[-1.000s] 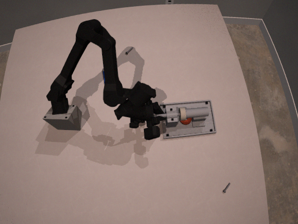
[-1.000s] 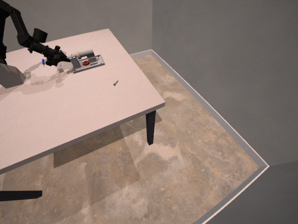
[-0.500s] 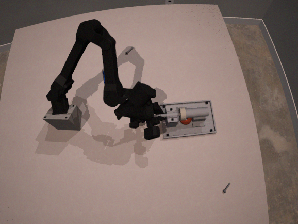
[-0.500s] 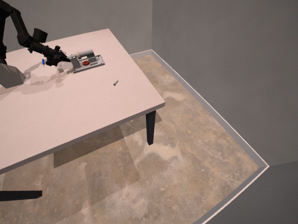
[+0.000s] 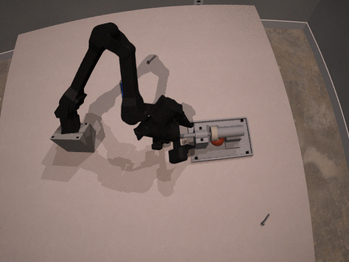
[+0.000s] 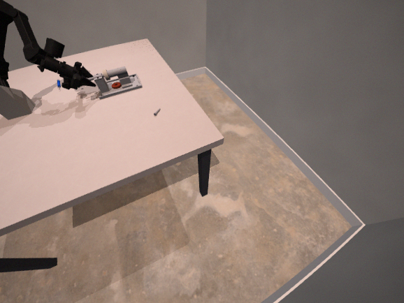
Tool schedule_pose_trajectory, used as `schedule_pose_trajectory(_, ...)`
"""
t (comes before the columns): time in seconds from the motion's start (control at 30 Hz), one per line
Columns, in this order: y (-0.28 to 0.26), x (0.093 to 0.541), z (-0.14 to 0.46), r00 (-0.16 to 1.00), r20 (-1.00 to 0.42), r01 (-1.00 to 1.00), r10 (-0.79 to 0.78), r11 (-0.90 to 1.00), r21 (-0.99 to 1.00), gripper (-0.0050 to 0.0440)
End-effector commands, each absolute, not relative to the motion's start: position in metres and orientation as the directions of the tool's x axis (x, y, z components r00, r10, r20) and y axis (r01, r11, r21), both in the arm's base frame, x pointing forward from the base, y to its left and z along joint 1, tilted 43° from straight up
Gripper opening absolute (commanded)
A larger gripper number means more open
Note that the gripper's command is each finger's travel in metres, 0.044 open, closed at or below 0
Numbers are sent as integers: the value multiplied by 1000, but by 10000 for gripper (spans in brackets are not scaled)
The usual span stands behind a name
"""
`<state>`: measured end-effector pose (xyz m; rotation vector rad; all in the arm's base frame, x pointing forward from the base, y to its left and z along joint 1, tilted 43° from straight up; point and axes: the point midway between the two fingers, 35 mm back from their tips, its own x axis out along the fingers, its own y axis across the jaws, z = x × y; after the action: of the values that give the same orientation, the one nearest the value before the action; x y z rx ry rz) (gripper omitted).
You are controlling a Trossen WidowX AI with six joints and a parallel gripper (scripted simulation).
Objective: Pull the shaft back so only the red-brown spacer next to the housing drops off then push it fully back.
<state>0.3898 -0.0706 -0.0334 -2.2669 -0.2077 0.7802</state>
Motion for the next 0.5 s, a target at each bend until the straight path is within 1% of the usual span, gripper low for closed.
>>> schedule_pose_trajectory(0.0, -73, 385, -30, 804, -474, -76, 359, -729, -680, 432)
schedule_pose_trajectory(0.03, -76, 380, -27, 804, -475, -76, 358, -730, -679, 440)
schedule_pose_trajectory(0.1, -76, 380, -27, 804, -475, -76, 358, -730, -679, 440)
schedule_pose_trajectory(0.27, -91, 343, -6, 808, -470, -73, 355, -731, -678, 440)
schedule_pose_trajectory(0.43, -93, 346, -8, 811, -472, -82, 345, -732, -676, 440)
schedule_pose_trajectory(0.47, -92, 340, -8, 811, -472, -82, 346, -732, -676, 440)
